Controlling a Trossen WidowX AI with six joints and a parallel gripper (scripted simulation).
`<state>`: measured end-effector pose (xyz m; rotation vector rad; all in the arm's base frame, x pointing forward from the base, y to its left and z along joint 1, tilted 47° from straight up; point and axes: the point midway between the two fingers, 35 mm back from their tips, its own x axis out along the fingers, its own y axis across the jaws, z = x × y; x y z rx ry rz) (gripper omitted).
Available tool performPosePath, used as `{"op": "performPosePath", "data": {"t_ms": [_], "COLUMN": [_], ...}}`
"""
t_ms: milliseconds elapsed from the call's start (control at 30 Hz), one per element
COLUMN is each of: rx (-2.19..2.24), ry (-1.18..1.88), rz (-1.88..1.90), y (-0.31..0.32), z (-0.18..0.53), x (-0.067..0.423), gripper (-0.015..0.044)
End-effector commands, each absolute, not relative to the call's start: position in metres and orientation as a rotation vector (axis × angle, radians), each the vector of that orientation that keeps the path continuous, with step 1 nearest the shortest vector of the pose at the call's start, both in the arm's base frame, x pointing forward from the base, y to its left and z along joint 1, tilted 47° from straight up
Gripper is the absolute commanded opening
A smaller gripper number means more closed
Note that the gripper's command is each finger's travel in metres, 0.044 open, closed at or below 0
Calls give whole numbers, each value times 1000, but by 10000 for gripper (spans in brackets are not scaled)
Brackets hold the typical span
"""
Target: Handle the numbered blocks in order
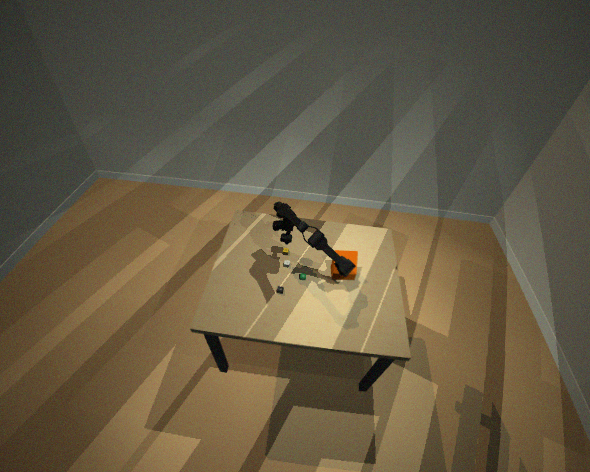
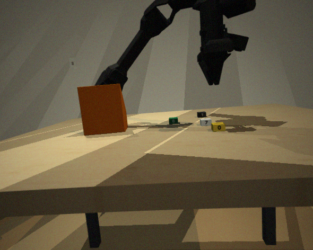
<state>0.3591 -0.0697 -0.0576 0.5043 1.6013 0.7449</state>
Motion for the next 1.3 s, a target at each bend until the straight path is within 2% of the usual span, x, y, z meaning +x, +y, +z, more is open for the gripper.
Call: {"op": "performPosePath", "data": {"t_ms": [0,133,300,1267], "rx": [502,501,504,505], "ry": [1602,1602,1601,1600], "rz": [748,748,751,753], "y": [-70,-62,-15,11], "z": [-58,-66,-112,-137], "x": [359,358,346,339], "gripper": [400,400,400,400]}}
